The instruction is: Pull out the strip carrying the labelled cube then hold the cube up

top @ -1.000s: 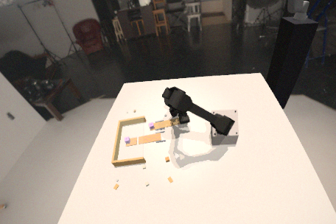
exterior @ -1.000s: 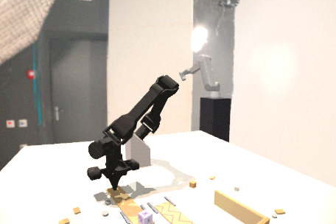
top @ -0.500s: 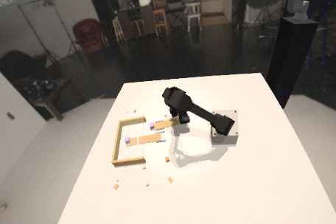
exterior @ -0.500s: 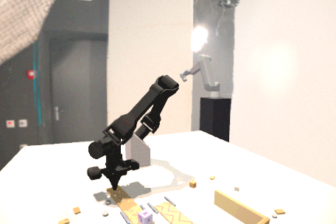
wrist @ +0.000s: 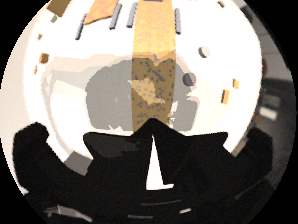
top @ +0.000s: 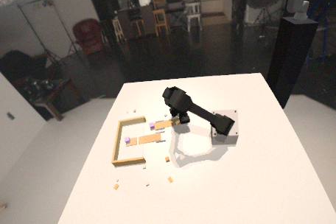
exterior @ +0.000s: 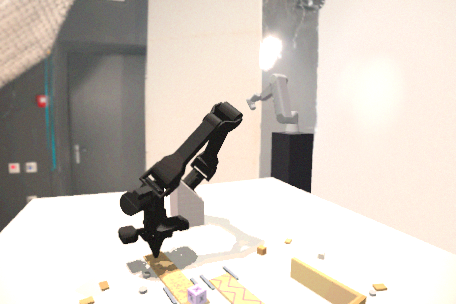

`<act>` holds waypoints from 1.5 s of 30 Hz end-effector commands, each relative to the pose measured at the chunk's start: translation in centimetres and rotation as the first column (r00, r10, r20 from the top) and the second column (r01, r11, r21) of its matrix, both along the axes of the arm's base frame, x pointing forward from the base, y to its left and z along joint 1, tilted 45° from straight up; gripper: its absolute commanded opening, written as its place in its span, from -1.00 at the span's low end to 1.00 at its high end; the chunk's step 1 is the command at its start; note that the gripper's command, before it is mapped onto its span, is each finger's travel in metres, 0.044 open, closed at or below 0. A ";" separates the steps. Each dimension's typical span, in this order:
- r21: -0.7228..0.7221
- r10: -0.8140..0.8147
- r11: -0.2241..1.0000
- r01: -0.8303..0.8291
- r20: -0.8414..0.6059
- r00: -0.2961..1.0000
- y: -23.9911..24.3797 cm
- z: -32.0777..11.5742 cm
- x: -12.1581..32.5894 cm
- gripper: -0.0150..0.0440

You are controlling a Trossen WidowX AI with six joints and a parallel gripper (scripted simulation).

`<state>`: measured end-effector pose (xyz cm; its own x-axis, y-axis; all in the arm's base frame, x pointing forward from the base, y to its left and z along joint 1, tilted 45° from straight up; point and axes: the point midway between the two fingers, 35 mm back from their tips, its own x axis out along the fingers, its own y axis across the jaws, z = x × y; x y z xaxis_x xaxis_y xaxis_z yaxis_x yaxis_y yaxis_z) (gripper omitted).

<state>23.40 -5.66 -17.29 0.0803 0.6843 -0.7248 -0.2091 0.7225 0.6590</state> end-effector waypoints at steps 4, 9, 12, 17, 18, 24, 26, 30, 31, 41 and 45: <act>0.007 0.015 1.000 -0.015 -0.027 1.000 -3.0 2.9 -0.1 -0.49; 0.007 0.015 1.000 -0.015 -0.027 1.000 -2.9 3.0 -0.2 -0.49; 0.001 0.071 0.997 -0.071 0.027 0.997 -2.7 3.1 0.8 -0.31; -0.007 0.127 0.992 -0.127 0.081 0.989 -2.3 3.6 2.6 0.13; -0.007 0.127 0.992 -0.127 0.081 0.989 -2.3 3.6 2.8 0.22; -0.007 0.127 0.992 -0.127 0.082 0.988 -2.1 4.2 4.7 0.75; -0.007 0.127 0.992 -0.127 0.083 0.988 -2.0 4.4 5.3 0.93; -0.006 0.127 0.992 -0.127 0.083 0.988 -2.0 4.7 6.6 1.00; -0.006 0.127 0.992 -0.127 0.084 0.988 -1.9 4.8 7.0 1.00; -0.006 0.127 0.992 -0.127 0.085 0.988 -1.8 5.7 9.9 1.00; -0.006 0.127 0.992 -0.127 0.086 0.988 -1.7 6.1 11.1 1.00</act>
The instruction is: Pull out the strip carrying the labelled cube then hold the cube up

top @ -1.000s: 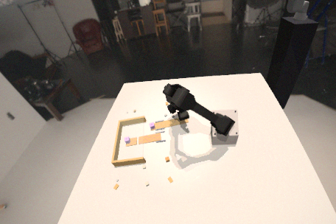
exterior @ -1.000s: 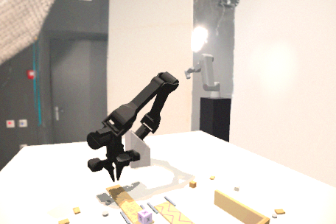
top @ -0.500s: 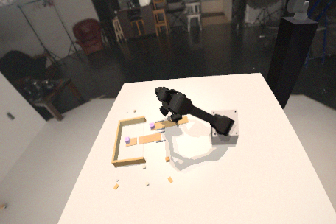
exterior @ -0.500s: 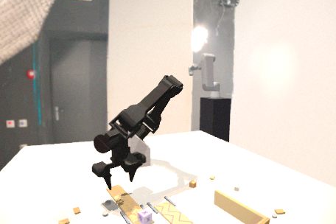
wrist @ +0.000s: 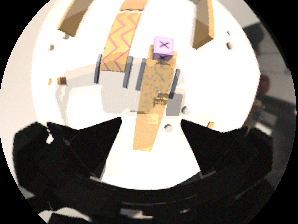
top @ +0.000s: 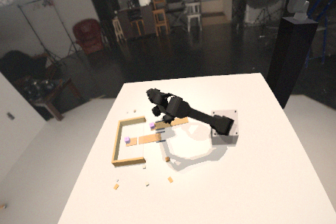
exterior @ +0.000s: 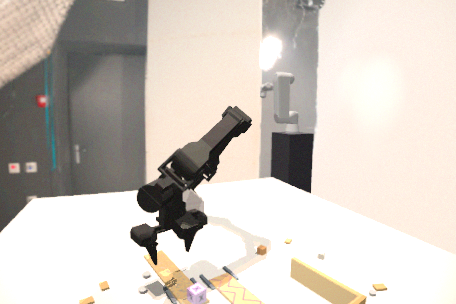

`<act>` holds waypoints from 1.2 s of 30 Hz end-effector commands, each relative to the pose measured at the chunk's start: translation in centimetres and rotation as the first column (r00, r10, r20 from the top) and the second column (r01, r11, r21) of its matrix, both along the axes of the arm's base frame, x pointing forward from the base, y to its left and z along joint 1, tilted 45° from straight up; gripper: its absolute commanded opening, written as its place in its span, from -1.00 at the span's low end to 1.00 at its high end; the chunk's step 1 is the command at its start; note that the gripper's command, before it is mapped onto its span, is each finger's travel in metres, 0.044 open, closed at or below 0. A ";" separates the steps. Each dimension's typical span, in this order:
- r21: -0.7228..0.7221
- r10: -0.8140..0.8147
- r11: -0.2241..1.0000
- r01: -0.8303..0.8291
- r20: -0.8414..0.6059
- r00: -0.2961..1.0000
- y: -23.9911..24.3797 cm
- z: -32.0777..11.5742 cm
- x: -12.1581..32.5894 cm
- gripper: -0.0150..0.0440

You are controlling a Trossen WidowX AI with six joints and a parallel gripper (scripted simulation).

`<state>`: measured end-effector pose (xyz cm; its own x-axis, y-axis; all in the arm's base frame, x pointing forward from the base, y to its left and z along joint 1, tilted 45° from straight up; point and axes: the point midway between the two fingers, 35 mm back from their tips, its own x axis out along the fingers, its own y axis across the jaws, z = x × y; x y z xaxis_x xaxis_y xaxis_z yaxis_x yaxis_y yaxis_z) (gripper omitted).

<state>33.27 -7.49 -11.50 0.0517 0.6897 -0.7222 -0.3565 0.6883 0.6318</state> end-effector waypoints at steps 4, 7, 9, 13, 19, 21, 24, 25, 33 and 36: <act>0.005 -0.003 1.000 0.003 0.002 1.000 0.1 0.7 2.4 1.00; 0.005 -0.003 1.000 0.003 0.003 1.000 0.2 1.0 3.3 1.00; 0.005 -0.003 1.000 0.003 0.003 1.000 0.2 1.2 4.0 1.00; 0.005 -0.003 1.000 0.003 0.004 1.000 0.2 1.6 5.2 1.00; 0.005 -0.003 1.000 0.003 0.005 1.000 0.3 2.2 7.0 1.00; 0.005 -0.003 1.000 0.003 0.005 1.000 0.4 2.4 7.6 1.00; 0.005 -0.003 1.000 0.003 0.006 1.000 0.5 2.7 8.6 1.00; 0.005 -0.003 1.000 0.003 0.006 1.000 0.5 2.8 8.9 1.00; 0.006 -0.003 1.000 0.003 0.007 1.000 0.8 3.5 11.1 1.00; 0.006 -0.003 1.000 0.003 0.007 1.000 0.9 3.4 11.1 0.82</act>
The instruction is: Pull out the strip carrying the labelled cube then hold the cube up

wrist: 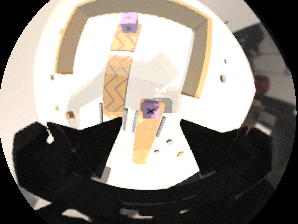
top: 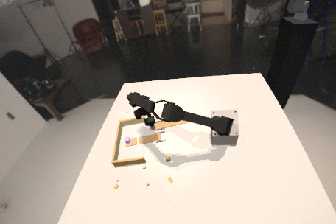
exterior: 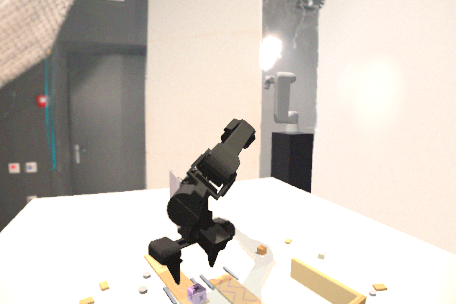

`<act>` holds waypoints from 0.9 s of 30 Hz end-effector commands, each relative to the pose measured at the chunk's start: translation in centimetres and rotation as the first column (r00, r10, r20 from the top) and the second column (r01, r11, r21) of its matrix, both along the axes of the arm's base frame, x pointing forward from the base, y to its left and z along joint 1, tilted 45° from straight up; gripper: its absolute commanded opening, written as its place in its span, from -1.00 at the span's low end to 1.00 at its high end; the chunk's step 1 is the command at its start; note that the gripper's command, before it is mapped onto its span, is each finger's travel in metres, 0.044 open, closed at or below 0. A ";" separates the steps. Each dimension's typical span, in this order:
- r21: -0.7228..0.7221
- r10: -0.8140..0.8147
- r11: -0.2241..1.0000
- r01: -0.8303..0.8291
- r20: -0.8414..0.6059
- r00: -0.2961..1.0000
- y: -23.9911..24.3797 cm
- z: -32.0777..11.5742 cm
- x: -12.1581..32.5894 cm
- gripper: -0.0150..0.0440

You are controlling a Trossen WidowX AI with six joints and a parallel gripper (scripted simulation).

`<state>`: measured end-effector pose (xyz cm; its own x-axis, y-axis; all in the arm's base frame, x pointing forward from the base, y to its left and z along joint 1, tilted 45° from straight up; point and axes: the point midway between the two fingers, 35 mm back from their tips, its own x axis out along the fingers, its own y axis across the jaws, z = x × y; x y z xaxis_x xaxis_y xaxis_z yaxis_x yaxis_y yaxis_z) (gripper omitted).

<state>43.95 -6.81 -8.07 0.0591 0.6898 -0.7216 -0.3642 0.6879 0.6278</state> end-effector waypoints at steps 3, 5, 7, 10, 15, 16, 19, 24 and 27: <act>0.006 -0.004 1.000 0.004 -0.004 1.000 0.5 -0.3 0.5 0.56; 0.006 -0.004 1.000 0.004 -0.004 1.000 0.7 -0.6 0.5 0.38; 0.006 -0.004 1.000 0.004 -0.004 1.000 0.9 -0.8 0.5 0.36; 0.006 -0.004 1.000 0.004 -0.004 1.000 1.3 -1.2 0.6 0.36; 0.006 -0.004 1.000 0.004 -0.004 1.000 1.8 -1.7 0.6 0.36; 0.007 -0.004 1.000 0.004 -0.004 1.000 2.0 -1.9 0.6 0.36; 0.007 -0.004 1.000 0.004 -0.004 1.000 2.3 -2.2 0.7 0.36; 0.007 -0.004 1.000 0.004 -0.004 1.000 2.9 -2.8 0.7 0.36; 0.008 -0.004 1.000 0.004 -0.004 1.000 3.2 -3.1 0.7 0.36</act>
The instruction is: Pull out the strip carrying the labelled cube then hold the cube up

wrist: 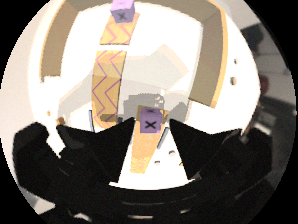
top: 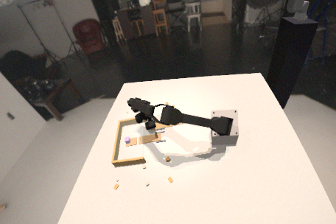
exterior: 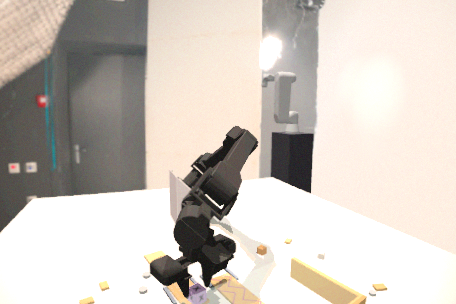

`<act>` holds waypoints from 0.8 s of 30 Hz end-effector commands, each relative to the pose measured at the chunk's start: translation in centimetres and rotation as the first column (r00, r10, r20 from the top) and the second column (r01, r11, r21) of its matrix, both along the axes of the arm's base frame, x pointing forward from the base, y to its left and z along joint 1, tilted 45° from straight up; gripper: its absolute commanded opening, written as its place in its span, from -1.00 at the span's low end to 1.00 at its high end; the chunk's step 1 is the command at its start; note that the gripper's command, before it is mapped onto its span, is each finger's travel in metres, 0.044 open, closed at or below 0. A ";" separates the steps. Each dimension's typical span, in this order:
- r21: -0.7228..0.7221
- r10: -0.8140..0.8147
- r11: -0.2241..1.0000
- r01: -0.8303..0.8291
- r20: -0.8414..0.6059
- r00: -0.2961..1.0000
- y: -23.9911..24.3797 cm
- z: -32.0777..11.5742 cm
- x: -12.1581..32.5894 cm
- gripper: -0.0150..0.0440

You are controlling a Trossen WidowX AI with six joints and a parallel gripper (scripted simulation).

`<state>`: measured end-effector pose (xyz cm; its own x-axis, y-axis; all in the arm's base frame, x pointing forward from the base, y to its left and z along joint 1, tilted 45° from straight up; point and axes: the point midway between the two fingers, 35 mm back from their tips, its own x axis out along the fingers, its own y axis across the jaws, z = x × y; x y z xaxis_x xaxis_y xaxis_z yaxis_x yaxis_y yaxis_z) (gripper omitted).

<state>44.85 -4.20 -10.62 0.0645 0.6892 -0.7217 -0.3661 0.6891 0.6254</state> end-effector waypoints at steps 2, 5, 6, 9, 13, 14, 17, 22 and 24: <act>0.009 -0.002 1.000 0.002 -0.009 1.000 0.9 -0.8 -0.2 0.36; 0.009 -0.002 1.000 0.002 -0.009 1.000 1.2 -1.1 -0.2 0.36; 0.009 -0.002 1.000 0.002 -0.009 1.000 1.3 -1.2 -0.2 0.36; 0.010 -0.002 1.000 0.002 -0.009 1.000 1.4 -1.3 -0.2 0.36; 0.010 -0.002 1.000 0.002 -0.009 1.000 1.4 -1.3 -0.2 0.36; 0.010 -0.002 1.000 0.002 -0.009 1.000 1.4 -1.3 -0.2 0.36; 0.003 0.002 1.000 -0.002 -0.003 1.000 1.2 -1.1 -0.1 0.09; 0.003 0.002 1.000 -0.002 -0.003 1.000 1.2 -1.1 -0.1 -0.09; 0.003 0.002 1.000 -0.002 -0.003 1.000 1.2 -1.1 -0.1 -0.14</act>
<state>44.75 -2.99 -11.78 0.0611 0.6911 -0.7201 -0.3648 0.6870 0.6284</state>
